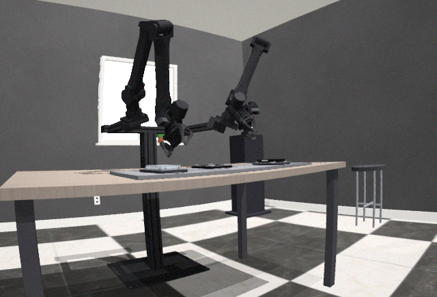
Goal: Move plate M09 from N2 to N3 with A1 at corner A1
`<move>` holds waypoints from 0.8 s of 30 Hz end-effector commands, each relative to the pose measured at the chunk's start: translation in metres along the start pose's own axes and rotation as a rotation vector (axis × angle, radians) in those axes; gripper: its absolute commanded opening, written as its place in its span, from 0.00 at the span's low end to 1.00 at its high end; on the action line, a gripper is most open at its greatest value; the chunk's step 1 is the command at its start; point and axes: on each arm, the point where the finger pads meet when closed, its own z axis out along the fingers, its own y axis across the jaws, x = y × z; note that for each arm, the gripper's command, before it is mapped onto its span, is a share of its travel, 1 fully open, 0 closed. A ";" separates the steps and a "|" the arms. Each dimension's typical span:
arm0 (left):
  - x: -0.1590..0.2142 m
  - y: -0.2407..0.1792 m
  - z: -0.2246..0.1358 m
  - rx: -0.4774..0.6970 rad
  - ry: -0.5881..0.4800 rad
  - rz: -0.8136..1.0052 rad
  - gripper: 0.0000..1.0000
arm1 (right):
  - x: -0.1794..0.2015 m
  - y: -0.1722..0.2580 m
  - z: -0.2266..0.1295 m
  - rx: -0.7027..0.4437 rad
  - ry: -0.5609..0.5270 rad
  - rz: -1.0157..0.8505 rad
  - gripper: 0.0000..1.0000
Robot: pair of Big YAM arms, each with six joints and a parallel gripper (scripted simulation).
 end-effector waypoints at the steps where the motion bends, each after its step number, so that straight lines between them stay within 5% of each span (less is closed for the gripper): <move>1: 0.014 -0.031 -0.017 0.118 0.051 0.230 1.00 | -0.003 -0.006 -0.008 -0.017 -0.027 0.120 1.00; 12: 0.083 -0.112 -0.102 0.539 0.158 0.745 1.00 | -0.038 -0.050 -0.008 0.072 -0.140 0.234 1.00; 16: 0.096 -0.120 -0.119 0.613 0.157 0.855 1.00 | -0.042 -0.055 -0.009 0.084 -0.153 0.249 1.00; 24: 0.140 -0.154 -0.216 1.004 0.094 1.207 1.00 | -0.051 -0.064 -0.014 0.094 -0.189 0.290 1.00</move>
